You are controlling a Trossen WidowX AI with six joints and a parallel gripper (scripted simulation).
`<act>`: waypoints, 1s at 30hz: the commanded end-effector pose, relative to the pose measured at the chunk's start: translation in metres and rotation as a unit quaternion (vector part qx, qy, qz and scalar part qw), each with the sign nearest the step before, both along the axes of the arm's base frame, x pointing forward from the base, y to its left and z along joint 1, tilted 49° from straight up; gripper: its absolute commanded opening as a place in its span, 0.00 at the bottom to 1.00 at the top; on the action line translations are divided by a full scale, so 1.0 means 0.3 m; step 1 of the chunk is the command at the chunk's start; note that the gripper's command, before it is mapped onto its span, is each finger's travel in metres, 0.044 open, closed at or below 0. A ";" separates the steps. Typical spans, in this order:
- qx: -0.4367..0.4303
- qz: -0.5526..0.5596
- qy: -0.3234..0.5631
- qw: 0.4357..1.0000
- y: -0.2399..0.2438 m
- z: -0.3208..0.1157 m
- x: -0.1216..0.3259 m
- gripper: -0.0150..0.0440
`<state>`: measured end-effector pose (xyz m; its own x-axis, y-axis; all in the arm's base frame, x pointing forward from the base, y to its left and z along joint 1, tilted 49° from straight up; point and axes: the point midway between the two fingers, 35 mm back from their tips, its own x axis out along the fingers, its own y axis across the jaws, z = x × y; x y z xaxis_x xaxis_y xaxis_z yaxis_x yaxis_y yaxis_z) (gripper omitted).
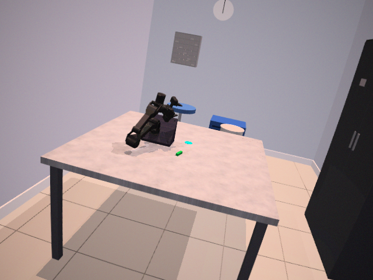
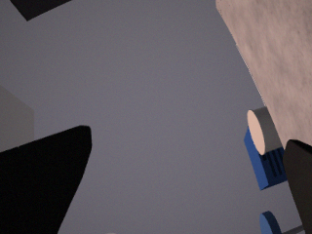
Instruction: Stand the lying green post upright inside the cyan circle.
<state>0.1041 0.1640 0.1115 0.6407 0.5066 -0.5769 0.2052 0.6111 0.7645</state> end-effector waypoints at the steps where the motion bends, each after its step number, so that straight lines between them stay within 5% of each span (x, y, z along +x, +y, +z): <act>1: -0.003 0.001 -0.001 1.000 -0.001 0.000 0.001 0.89; 6: -0.126 0.022 -0.042 0.991 -0.032 0.009 0.049 0.67; 13: -0.398 0.099 -0.081 0.909 -0.117 0.041 0.151 0.65; 22: -0.666 0.268 -0.011 0.696 -0.243 0.086 0.270 0.65; 30: -0.743 0.470 0.120 0.460 -0.366 0.120 0.366 0.65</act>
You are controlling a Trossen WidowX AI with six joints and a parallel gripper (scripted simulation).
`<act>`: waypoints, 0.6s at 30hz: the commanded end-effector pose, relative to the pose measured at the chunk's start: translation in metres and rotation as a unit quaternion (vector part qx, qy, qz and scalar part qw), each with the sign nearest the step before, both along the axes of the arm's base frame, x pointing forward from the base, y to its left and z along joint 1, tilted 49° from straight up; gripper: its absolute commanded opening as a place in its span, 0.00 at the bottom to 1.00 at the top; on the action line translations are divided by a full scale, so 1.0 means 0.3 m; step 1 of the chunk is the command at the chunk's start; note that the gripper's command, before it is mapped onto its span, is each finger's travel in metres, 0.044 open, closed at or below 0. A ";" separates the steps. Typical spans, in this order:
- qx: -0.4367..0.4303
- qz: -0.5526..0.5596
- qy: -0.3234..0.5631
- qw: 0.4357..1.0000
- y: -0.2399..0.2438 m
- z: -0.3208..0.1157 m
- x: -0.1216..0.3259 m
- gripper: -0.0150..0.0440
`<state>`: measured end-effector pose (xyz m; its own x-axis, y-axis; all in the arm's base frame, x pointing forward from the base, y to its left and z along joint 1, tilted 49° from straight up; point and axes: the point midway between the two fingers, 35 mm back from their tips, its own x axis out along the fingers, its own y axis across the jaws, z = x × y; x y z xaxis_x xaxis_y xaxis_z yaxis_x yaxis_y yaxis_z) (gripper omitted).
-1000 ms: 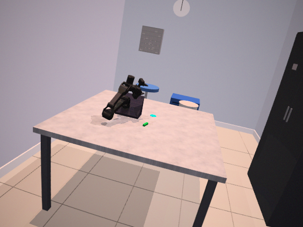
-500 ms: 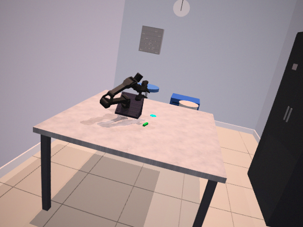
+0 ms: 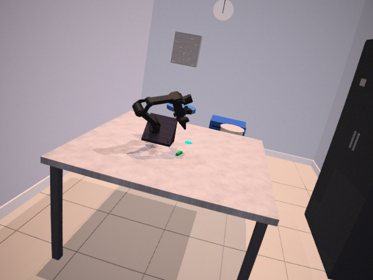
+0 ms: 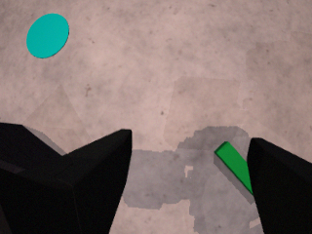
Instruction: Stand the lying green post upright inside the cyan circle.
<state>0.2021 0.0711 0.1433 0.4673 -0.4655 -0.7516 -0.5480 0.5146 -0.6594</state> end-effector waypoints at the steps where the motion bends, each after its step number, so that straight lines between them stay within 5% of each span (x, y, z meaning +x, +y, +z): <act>1: -0.124 0.061 0.131 0.982 -0.073 0.018 0.051 0.65; 8: -0.230 0.144 0.332 0.903 -0.173 0.033 0.113 0.65; 18: -0.230 0.150 0.343 0.898 -0.218 -0.012 0.135 0.65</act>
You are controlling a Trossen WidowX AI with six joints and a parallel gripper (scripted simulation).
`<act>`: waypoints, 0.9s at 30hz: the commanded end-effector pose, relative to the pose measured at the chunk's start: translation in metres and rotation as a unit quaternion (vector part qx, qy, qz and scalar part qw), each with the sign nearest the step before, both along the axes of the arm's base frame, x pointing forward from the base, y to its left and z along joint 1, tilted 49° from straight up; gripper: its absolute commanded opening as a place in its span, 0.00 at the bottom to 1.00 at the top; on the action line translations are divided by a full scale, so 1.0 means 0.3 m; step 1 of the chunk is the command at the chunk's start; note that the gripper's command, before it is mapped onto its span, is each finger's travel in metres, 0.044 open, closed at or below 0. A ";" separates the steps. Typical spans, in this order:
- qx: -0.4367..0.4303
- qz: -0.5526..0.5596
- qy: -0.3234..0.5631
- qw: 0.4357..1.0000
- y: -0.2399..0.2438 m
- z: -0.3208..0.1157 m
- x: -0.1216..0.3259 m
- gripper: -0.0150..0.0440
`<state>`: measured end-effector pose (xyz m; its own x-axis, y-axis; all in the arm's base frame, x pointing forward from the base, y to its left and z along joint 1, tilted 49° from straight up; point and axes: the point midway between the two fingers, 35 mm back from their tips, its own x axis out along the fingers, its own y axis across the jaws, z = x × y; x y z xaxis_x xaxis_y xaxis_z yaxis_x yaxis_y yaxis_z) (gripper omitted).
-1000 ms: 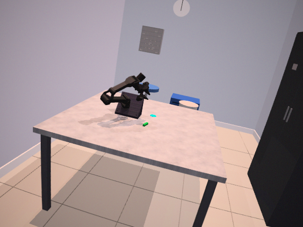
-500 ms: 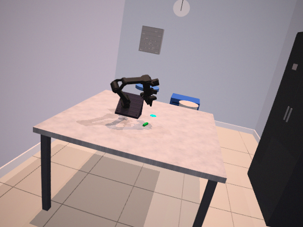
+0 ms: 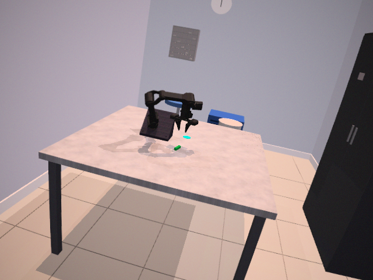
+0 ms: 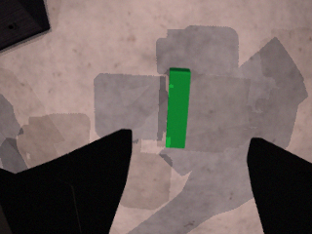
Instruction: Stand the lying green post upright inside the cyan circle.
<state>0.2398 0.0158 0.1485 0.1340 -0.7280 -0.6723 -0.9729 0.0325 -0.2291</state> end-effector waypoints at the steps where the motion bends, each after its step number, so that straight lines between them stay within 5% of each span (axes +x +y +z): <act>1: 0.001 -0.002 0.005 1.000 -0.061 -0.059 0.019 0.65; 11: -0.009 -0.002 0.004 1.000 -0.288 -0.241 0.040 0.65; 19: -0.009 -0.002 0.004 1.000 -0.288 -0.241 0.040 0.29; 27: -0.006 -0.001 0.004 1.000 -0.259 -0.222 0.043 0.29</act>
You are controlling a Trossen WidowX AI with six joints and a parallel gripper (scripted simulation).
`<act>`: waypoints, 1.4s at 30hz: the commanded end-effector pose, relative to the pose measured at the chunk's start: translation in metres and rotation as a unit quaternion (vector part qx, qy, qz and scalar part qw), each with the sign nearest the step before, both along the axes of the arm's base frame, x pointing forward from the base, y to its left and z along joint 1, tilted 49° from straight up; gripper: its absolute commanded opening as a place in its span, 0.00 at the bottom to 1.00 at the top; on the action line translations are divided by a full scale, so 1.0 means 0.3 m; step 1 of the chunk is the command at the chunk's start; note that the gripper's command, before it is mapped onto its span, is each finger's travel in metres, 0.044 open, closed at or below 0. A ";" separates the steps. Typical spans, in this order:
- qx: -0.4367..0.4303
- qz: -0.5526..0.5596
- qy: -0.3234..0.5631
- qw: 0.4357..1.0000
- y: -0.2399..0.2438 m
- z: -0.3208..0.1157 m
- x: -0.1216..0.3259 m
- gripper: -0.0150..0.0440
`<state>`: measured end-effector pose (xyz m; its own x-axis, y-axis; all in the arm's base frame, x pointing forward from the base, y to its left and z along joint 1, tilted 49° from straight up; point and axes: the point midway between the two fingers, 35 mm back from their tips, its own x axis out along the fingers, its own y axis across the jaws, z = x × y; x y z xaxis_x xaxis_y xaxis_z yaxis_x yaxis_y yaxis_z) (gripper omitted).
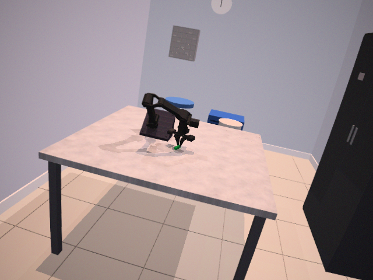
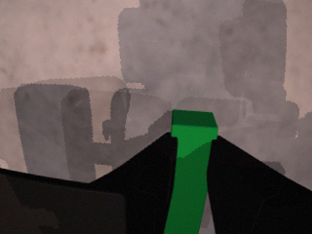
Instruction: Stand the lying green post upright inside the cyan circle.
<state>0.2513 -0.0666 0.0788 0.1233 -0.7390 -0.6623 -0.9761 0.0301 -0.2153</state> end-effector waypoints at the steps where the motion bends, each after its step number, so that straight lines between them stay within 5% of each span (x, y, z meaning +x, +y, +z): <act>1: 0.003 0.000 -0.003 1.000 0.024 0.016 0.005 0.29; 42: 0.002 0.003 0.001 1.000 0.303 0.233 -0.038 0.29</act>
